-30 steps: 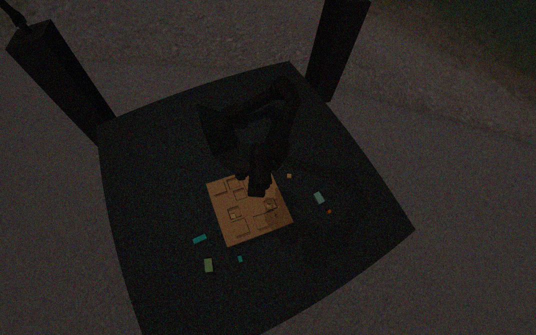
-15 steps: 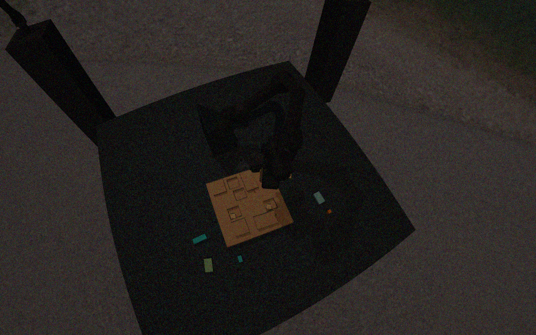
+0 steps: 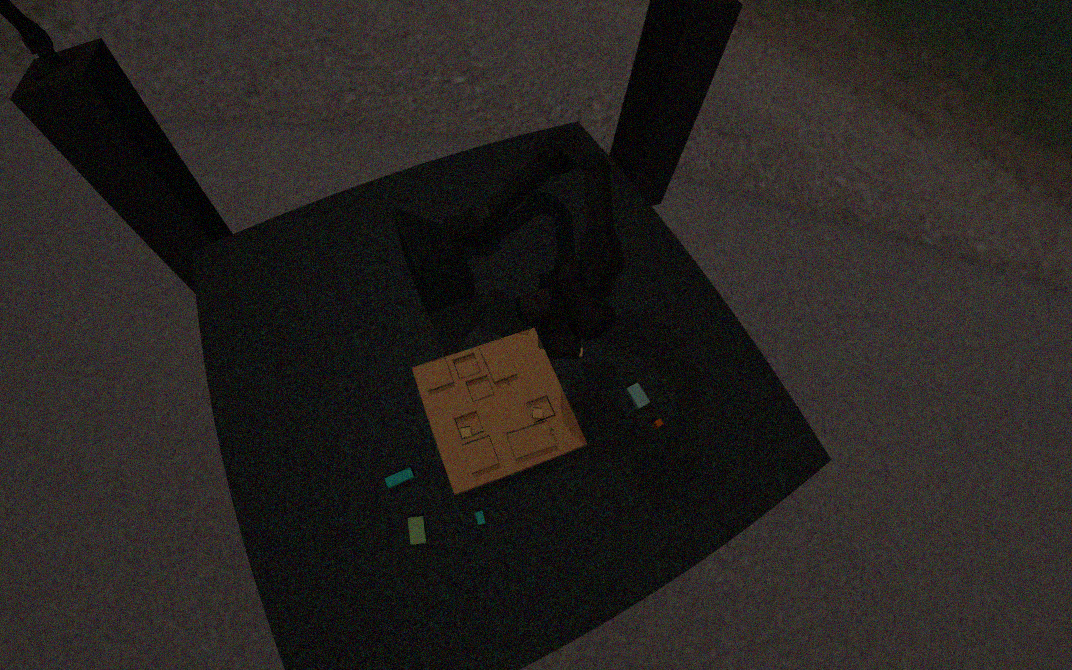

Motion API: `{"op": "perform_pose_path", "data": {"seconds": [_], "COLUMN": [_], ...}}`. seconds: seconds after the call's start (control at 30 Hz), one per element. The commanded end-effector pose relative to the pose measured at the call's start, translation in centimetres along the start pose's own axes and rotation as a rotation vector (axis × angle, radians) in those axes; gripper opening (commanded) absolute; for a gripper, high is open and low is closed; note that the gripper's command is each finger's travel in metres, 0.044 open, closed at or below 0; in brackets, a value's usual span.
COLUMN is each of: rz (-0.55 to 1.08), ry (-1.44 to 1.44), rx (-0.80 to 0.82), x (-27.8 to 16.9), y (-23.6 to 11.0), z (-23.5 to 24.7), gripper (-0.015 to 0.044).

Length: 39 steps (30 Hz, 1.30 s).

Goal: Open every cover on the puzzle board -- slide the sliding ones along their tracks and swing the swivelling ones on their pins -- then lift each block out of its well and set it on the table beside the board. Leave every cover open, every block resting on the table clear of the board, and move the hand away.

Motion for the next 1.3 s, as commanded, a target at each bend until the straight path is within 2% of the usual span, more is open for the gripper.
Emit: {"op": "perform_pose_path", "data": {"seconds": [0.0,0.5,1.27], "rz": [0.007,0.029,0.021], "ry": [0.002,0.001,-0.001], "rx": [-0.001,-0.02,-0.017], "x": [-0.7,-3.4,-3.6], "y": [-0.1,-0.3,3.1], "z": [-1.1,-5.9,-5.4], "gripper": [0.008,0.008,0.008]}}
Point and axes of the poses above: the point midway between the two fingers, 35 mm back from their tips, its own y axis out along the fingers, its own z axis across the jaws, x = y × z, the point moved 5 cm from there along -y, back along the fingers
